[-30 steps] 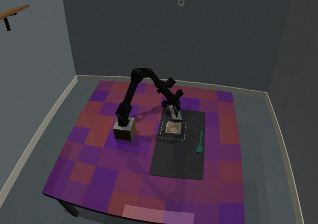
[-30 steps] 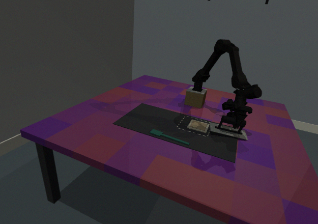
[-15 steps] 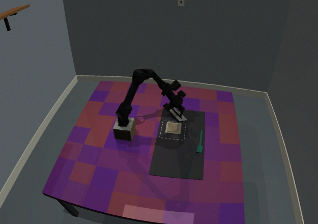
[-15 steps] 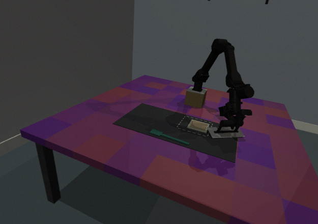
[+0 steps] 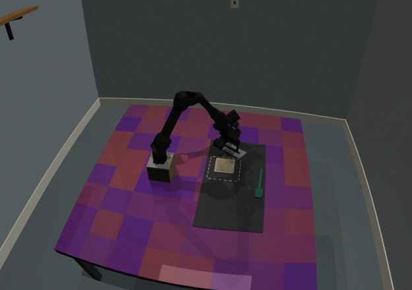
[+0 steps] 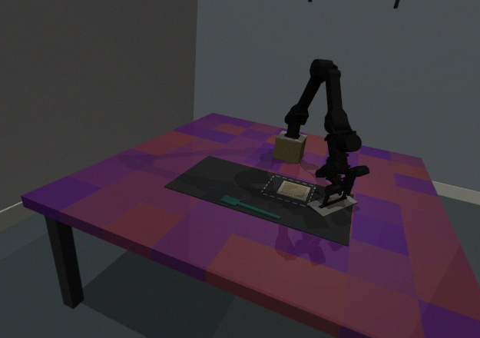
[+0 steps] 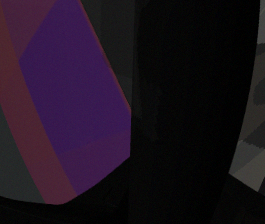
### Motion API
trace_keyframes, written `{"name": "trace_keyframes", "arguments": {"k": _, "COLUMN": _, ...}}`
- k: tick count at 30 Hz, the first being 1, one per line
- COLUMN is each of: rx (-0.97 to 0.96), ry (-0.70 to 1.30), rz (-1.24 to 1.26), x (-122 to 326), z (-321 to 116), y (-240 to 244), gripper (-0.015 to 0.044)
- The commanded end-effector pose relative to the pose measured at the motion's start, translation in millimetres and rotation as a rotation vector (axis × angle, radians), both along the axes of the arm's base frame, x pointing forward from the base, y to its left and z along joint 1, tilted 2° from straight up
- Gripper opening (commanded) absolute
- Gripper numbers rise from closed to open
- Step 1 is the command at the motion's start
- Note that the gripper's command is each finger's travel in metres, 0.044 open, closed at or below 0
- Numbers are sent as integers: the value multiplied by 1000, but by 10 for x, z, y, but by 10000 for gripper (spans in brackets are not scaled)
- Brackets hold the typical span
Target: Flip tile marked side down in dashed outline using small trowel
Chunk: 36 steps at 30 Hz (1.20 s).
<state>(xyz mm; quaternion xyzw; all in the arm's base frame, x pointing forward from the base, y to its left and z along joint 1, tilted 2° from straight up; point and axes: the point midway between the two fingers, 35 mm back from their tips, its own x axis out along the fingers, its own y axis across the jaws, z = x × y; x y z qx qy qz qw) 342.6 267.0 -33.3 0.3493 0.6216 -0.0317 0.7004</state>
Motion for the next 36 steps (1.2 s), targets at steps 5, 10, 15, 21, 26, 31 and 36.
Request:
{"name": "trace_keyframes", "arguments": {"k": 5, "rx": 77, "ry": 11, "rz": 181, "x": -11, "z": 53, "y": -50, "gripper": 0}}
{"name": "trace_keyframes", "arguments": {"k": 10, "rx": 138, "ry": 4, "rz": 293, "x": -21, "z": 102, "y": -96, "gripper": 0}}
{"name": "trace_keyframes", "arguments": {"k": 15, "rx": 207, "ry": -17, "rz": 399, "x": -28, "z": 167, "y": -145, "gripper": 0}}
{"name": "trace_keyframes", "arguments": {"k": 21, "rx": 298, "ry": -61, "rz": 515, "x": -30, "z": 267, "y": -210, "gripper": 0}}
{"name": "trace_keyframes", "arguments": {"k": 26, "rx": 376, "ry": -111, "rz": 601, "x": -29, "z": 358, "y": -267, "gripper": 0}}
{"name": "trace_keyframes", "arguments": {"k": 31, "rx": 387, "ry": -119, "rz": 612, "x": -29, "z": 371, "y": -276, "gripper": 0}}
{"name": "trace_keyframes", "arguments": {"k": 36, "rx": 386, "ry": -119, "rz": 612, "x": -27, "z": 331, "y": -275, "gripper": 0}}
